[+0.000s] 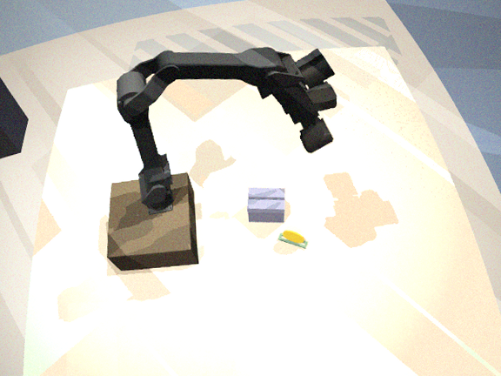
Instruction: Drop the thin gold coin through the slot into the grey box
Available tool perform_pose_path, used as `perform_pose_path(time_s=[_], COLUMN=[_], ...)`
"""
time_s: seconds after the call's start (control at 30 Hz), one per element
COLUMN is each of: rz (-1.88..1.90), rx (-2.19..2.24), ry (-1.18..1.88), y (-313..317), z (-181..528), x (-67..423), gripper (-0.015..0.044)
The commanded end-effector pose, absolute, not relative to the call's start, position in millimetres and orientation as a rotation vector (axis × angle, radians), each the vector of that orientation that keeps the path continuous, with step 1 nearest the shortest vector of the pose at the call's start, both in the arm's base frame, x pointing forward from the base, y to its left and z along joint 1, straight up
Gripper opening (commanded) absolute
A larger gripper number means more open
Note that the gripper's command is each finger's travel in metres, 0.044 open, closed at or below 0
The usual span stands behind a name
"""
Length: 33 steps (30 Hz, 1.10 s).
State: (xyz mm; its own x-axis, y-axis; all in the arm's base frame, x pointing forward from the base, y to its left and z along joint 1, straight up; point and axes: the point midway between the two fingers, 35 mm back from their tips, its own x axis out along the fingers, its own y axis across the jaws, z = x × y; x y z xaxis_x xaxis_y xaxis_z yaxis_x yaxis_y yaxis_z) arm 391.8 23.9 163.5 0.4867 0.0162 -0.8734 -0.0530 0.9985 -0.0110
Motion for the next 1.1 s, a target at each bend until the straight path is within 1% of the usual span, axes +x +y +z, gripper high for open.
perform_pose_path(time_s=[0.0, 0.07, 0.2, 0.3, 0.57, 0.7, 1.07], rz=[-0.144, -0.223, -0.374, -0.455, -0.462, -0.462, -0.462], rx=[0.129, 0.2, 0.354, 0.446, 0.453, 0.453, 0.453], ry=[1.22, 1.289, 1.418, 1.484, 1.488, 1.488, 1.488], y=[-39, -65, -109, -129, -134, -138, -136], z=[127, 111, 82, 67, 67, 34, 17], x=[380, 370, 333, 309, 311, 314, 314], gripper=[0.0161, 0.0161, 0.0161, 0.0161, 0.0161, 0.0161, 0.0161])
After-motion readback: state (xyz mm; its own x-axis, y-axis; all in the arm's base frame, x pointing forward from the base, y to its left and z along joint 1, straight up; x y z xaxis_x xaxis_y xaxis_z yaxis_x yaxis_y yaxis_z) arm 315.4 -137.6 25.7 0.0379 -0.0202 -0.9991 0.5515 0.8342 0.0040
